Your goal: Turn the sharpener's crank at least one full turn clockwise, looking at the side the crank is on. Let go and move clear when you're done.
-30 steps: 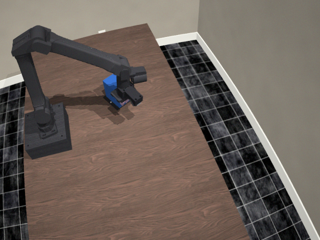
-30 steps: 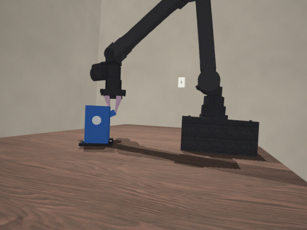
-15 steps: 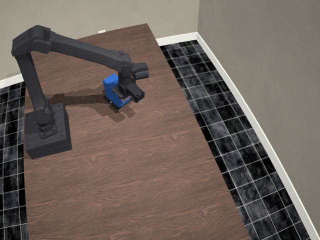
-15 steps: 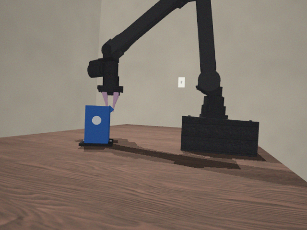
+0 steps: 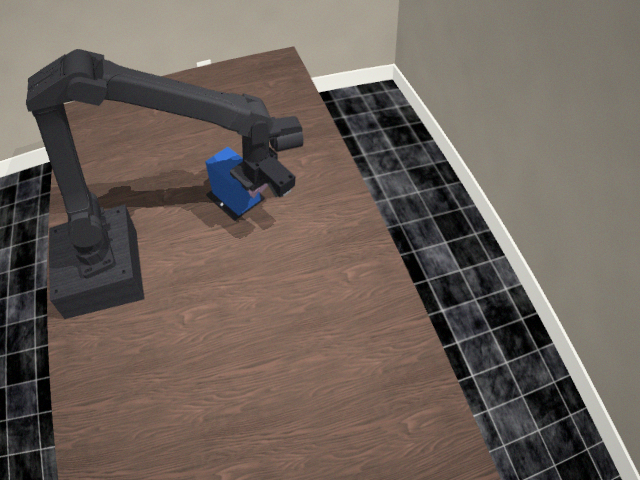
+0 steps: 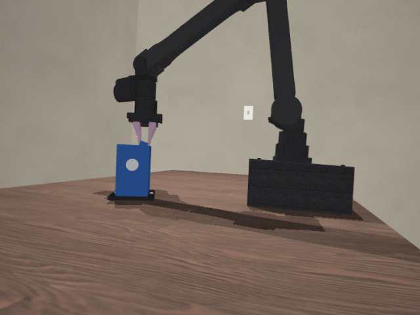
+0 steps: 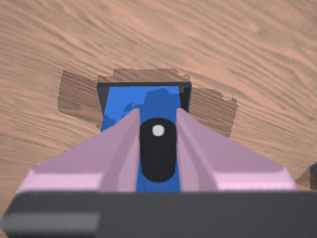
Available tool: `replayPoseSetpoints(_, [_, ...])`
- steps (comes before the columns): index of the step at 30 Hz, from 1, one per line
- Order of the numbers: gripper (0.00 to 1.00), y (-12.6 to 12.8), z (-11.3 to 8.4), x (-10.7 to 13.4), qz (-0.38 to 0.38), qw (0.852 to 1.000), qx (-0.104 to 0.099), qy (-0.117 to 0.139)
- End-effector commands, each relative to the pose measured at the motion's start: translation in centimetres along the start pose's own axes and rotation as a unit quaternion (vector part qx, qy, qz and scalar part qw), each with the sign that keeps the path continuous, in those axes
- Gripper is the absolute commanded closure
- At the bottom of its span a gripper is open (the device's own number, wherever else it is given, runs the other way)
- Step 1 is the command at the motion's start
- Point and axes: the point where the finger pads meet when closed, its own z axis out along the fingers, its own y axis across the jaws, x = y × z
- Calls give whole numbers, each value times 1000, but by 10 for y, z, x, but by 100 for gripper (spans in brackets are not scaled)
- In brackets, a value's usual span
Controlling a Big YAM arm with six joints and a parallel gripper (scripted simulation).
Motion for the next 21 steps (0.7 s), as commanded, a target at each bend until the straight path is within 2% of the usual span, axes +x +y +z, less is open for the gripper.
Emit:
replayPoseSetpoints(1, [85, 35, -12, -3, -2, 1000, -20, -6])
replayPoseSetpoints(13, [85, 50, -10, -3, -2, 1000, -19, -7])
replayPoseSetpoints(15, [85, 39, -11, -5, -2, 1000, -20, -7])
replayPoseSetpoints(21, [85, 39, -11, -5, -2, 1000, -20, -7])
